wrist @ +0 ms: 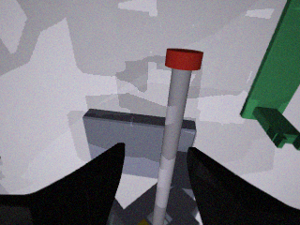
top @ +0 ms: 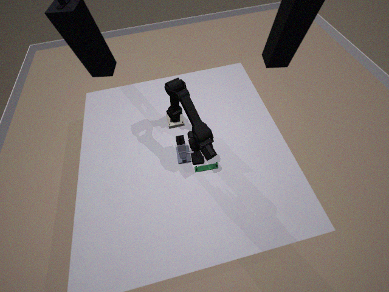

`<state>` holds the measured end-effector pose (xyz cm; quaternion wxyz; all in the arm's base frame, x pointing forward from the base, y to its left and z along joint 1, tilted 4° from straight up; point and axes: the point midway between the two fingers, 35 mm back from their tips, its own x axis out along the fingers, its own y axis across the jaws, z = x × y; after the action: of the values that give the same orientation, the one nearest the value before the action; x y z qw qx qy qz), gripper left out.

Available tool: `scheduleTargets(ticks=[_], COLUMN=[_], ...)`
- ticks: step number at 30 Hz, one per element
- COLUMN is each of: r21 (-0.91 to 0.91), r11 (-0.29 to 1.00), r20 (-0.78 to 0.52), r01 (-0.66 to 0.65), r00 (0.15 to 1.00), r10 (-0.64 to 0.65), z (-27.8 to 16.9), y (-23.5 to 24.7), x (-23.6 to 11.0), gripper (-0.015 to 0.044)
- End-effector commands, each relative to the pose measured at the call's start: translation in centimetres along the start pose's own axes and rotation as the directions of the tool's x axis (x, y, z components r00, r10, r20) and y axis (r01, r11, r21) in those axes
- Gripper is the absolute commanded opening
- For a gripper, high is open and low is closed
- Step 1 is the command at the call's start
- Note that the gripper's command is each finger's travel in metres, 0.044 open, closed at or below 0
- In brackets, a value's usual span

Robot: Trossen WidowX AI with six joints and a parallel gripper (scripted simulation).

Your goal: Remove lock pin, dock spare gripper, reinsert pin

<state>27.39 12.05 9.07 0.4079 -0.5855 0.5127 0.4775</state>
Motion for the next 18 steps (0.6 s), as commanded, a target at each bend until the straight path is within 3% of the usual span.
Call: scheduleTargets(ticks=[1, 18], r21=[0.001, -0.009], r11=[1.000, 1.000], r20=[0.002, -0.007], r01=[0.001, 0.001], r00=[1.000, 1.000], r10=[-0.001, -0.002], z=[0.4, 2.1], y=[0.1, 0.7], x=[-0.9, -5.2], gripper=[0.0200, 0.0200])
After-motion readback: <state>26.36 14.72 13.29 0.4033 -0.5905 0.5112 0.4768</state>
